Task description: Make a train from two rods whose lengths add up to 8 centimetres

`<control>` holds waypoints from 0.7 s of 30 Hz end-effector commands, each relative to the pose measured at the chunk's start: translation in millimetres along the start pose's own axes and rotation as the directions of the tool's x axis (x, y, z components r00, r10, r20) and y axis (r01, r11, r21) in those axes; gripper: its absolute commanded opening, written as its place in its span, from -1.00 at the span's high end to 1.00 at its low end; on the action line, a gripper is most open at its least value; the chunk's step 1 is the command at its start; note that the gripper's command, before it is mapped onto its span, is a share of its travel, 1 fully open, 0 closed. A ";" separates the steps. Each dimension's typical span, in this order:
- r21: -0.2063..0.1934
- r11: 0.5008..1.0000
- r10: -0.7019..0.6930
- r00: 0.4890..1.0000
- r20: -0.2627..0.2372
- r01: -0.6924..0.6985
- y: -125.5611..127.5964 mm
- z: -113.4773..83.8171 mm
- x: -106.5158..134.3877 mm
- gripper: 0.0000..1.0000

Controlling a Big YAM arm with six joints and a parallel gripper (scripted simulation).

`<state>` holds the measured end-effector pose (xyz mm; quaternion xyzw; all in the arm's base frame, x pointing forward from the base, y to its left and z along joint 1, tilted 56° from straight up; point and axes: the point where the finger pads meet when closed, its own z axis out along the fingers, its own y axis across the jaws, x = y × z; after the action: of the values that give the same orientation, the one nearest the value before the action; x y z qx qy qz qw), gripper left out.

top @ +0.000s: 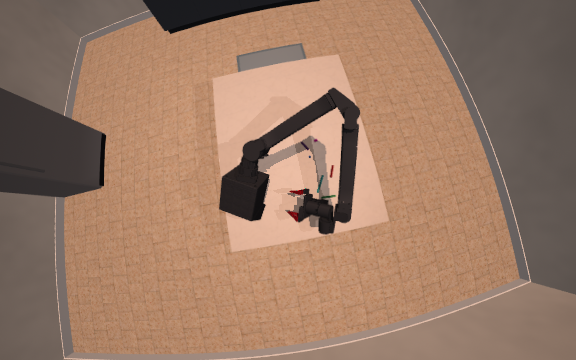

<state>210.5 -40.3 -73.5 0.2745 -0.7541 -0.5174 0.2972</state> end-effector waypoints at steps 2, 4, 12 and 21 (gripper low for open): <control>0.003 1.000 0.001 1.000 0.005 -0.001 0.0 -1.6 0.9 -1.00; 0.003 1.000 0.001 1.000 0.005 -0.001 0.0 -1.6 0.9 -1.00; 0.003 1.000 0.001 1.000 0.005 -0.001 0.0 -1.6 0.9 -1.00; 0.044 0.999 0.008 1.000 0.005 -0.008 2.8 -2.2 -5.2 -1.00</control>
<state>210.9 -39.8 -74.2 0.2726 -0.7568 -0.5155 0.2953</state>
